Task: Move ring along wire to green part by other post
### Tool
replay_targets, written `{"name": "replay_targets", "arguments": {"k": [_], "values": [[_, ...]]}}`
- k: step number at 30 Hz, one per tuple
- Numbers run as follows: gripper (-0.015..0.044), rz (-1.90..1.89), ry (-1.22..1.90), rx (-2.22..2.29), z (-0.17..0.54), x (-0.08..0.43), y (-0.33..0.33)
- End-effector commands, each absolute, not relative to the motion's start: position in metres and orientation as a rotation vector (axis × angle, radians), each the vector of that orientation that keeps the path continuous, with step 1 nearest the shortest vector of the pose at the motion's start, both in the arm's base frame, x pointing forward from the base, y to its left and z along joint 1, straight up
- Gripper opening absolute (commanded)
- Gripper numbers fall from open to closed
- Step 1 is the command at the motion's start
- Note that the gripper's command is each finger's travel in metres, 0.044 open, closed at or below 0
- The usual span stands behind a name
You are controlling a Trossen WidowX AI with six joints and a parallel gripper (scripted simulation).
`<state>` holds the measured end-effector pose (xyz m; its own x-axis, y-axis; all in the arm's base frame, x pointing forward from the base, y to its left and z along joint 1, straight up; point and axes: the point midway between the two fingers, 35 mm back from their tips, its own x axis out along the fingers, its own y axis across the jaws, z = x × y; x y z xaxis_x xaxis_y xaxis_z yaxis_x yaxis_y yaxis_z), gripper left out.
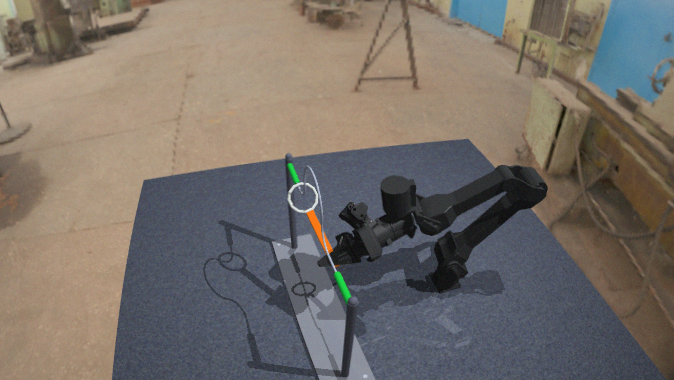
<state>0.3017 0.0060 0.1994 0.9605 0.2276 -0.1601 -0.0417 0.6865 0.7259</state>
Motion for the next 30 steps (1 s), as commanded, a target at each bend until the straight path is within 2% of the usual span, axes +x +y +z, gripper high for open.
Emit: {"name": "replay_targets", "arguments": {"k": [1, 30], "values": [[-0.015, 0.173, 0.246, 0.825, 0.212, 0.299, 0.009], [-0.015, 0.212, 0.32, 0.924, 0.228, 0.289, 0.017]]}}
